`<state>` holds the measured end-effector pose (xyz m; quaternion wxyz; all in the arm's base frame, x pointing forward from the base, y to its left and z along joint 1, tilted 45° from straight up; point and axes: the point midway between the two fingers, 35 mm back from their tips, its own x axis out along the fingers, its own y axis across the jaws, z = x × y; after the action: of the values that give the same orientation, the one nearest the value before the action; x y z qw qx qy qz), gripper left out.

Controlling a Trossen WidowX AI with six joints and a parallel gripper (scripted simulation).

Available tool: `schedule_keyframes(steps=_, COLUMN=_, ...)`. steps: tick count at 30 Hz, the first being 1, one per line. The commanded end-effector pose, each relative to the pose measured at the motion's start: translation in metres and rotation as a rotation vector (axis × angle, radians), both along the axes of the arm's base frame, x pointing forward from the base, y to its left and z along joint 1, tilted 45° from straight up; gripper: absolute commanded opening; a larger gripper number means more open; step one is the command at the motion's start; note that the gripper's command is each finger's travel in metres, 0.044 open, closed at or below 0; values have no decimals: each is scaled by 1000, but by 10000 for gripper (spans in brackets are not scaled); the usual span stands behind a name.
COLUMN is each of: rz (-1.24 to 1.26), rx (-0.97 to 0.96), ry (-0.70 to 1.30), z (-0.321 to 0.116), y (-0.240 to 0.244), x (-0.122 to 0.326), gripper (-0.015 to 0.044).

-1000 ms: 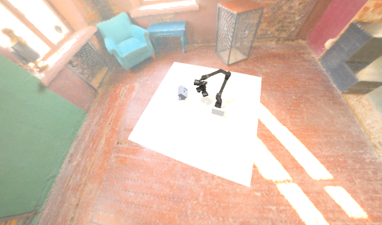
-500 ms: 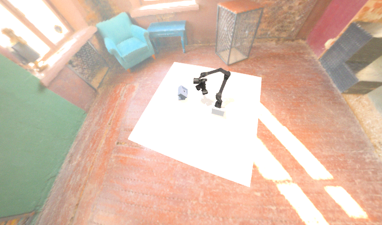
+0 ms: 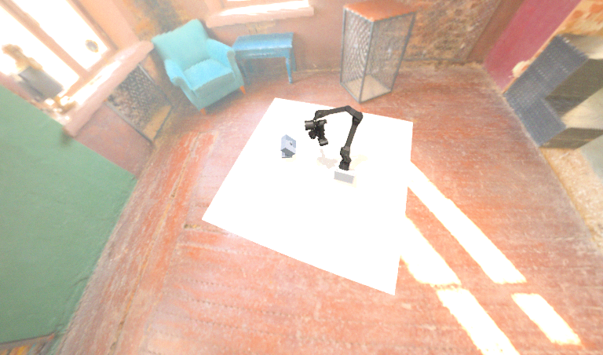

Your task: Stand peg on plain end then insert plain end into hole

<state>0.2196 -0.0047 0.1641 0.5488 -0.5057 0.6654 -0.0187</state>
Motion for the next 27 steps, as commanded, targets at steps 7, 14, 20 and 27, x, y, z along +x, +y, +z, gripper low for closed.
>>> schedule_keyframes(steps=7, rz=24, rx=57, ry=-26, z=-6, y=5, x=4, gripper=0)
schedule_keyframes(steps=14, rz=48, rx=100, ry=-50, z=-10, y=8, x=9, gripper=0)
schedule_keyframes(steps=20, rz=71, rx=137, ry=-72, z=-14, y=11, x=13, gripper=0)
schedule_keyframes(steps=27, rz=101, rx=176, ry=-99, z=-17, y=14, x=19, gripper=0)
